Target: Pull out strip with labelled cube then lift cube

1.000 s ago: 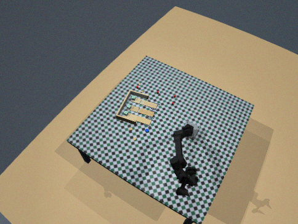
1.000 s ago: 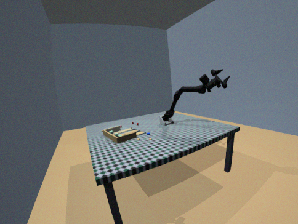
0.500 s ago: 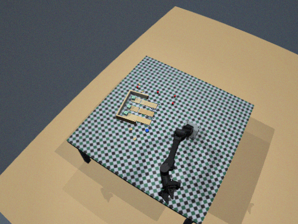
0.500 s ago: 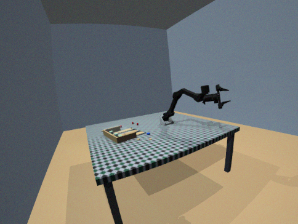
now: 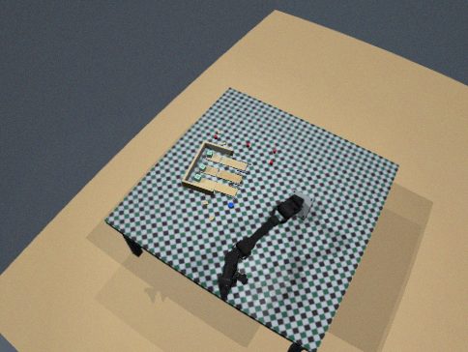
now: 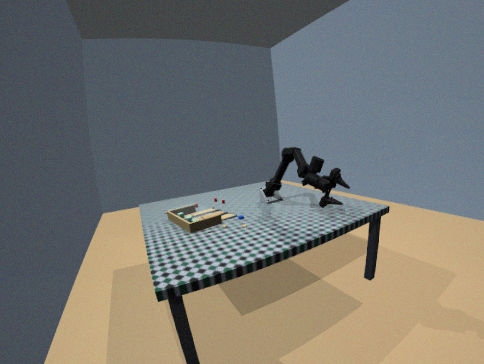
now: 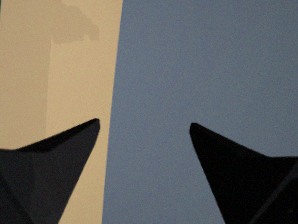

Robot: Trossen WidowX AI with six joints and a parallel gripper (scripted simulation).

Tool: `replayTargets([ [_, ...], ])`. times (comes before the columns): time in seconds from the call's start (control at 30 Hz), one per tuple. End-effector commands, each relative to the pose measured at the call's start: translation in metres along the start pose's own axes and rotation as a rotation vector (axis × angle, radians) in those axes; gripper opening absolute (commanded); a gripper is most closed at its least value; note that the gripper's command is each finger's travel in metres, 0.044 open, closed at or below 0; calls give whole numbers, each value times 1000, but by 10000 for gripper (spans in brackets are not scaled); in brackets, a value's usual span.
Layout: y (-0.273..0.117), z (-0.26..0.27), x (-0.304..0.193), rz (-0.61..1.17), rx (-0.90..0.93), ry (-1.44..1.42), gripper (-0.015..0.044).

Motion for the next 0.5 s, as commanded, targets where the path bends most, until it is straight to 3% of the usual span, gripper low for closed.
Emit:
replayTargets([
  [0.0, -31, 26, -48, 146, 85, 156, 400],
  [0.47, -182, 77, -153, 657, 111, 670, 400],
])
Point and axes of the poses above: the point midway between the two fingers, 35 mm back from their tips, its own y axis out along the fingers, its own z axis across the jaws, x = y × z, the point moved 8 cm from there along -y, back along the fingers, and after that the axes turned 9 degrees about y, right-handed, at the moved point
